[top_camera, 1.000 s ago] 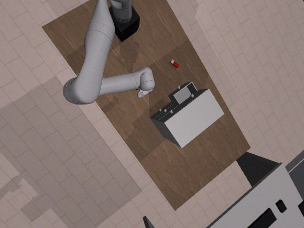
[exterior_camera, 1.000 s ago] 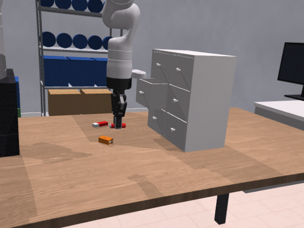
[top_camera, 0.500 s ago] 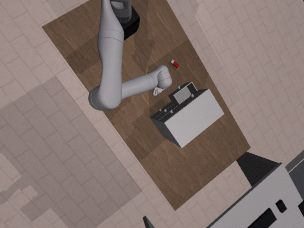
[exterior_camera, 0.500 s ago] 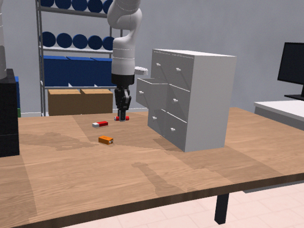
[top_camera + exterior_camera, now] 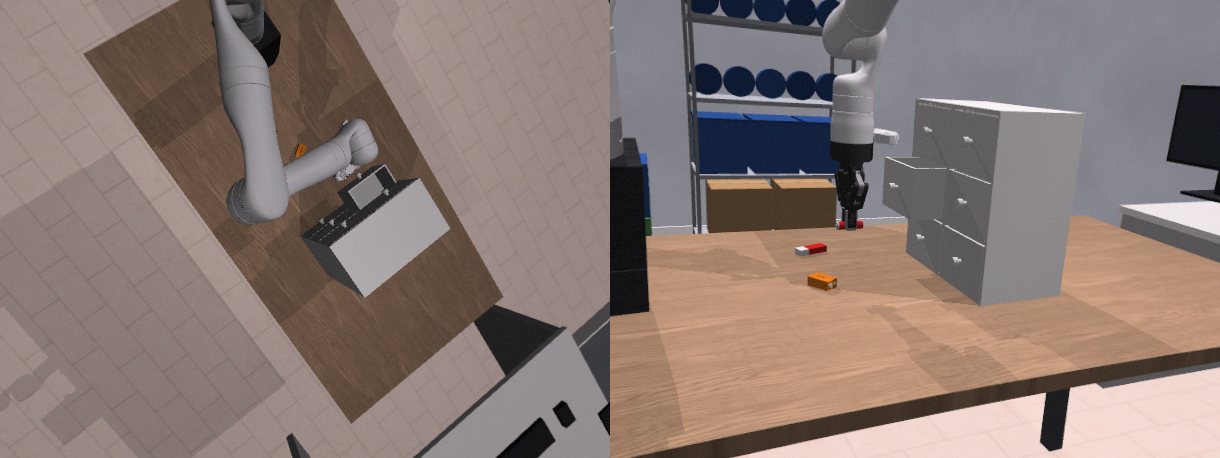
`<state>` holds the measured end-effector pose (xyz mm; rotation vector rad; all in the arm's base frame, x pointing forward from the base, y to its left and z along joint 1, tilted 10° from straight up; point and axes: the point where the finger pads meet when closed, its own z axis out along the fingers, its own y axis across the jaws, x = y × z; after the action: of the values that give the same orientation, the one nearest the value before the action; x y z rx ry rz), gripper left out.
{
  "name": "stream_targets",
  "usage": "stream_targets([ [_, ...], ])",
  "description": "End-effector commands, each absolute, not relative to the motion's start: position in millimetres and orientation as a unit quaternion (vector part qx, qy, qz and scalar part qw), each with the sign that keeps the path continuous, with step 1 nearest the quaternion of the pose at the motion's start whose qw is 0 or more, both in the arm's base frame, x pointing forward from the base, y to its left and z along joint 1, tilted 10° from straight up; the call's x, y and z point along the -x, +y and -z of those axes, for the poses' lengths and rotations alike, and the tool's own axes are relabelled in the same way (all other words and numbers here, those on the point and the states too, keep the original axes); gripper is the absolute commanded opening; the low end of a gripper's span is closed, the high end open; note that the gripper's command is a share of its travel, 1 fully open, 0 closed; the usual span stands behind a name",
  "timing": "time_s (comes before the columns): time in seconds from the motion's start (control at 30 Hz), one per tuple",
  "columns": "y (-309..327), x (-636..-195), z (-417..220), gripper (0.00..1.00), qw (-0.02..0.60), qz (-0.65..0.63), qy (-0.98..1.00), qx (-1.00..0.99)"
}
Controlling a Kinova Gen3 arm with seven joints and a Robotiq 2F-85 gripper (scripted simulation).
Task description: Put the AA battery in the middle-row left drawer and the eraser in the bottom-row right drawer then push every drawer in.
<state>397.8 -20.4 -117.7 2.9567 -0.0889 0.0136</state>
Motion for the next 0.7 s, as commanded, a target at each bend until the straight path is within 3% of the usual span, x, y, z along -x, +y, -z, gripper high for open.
stream_targets([
  [0.0,1.0,-399.2,122.4,0.09,0.09,-0.003,-0.015,-0.996],
  [0.67,10.9,-399.7,105.0,0.09,0.09,-0.002,-0.013,-0.996],
])
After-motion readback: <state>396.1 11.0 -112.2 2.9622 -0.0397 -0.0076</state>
